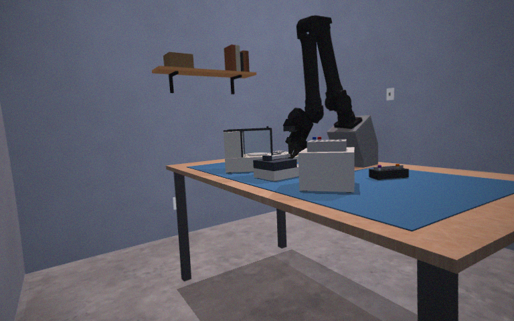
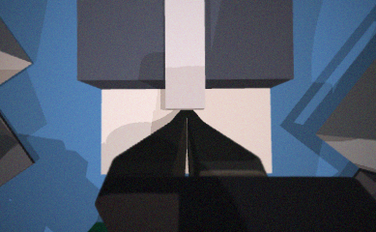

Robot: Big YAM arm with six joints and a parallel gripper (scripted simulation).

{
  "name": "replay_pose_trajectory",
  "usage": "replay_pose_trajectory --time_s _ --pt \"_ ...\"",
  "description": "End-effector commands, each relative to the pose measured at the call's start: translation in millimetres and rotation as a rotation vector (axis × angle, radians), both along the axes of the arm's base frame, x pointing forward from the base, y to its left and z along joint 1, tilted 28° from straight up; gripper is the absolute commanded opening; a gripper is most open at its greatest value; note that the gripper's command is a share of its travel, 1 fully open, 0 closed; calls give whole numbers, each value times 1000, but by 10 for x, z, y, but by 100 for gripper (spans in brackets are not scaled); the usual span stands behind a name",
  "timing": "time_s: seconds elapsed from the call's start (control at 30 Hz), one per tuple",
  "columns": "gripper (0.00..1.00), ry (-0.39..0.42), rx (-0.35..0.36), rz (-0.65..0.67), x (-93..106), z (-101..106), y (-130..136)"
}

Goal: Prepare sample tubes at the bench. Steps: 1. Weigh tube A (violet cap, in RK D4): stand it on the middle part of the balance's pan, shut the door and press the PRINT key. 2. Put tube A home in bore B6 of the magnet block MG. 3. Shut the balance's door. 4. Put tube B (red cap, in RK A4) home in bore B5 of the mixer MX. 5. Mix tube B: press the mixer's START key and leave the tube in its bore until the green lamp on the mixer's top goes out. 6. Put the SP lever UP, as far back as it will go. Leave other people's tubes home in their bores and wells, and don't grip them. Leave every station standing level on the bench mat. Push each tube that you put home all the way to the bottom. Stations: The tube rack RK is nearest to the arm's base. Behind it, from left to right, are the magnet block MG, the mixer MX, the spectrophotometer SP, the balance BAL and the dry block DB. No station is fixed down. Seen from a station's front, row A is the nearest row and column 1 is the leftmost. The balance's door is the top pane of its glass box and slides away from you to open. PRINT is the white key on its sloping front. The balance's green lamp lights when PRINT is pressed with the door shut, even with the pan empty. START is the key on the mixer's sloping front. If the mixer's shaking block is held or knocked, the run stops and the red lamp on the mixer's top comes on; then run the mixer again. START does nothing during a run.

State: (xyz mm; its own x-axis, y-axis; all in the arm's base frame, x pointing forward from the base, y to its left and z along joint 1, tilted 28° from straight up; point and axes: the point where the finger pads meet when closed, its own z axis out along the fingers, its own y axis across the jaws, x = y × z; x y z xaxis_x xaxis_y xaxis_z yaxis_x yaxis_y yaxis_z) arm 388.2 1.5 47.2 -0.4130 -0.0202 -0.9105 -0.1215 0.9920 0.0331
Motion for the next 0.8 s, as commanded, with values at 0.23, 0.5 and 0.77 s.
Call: replay_pose_trajectory --time_s 0.23,0.5,0.77 --pt "0 -60 9 9 229 263 56" --pt "0 -68 9 9 264 307 61" --pt "0 -70 9 10 303 346 67"
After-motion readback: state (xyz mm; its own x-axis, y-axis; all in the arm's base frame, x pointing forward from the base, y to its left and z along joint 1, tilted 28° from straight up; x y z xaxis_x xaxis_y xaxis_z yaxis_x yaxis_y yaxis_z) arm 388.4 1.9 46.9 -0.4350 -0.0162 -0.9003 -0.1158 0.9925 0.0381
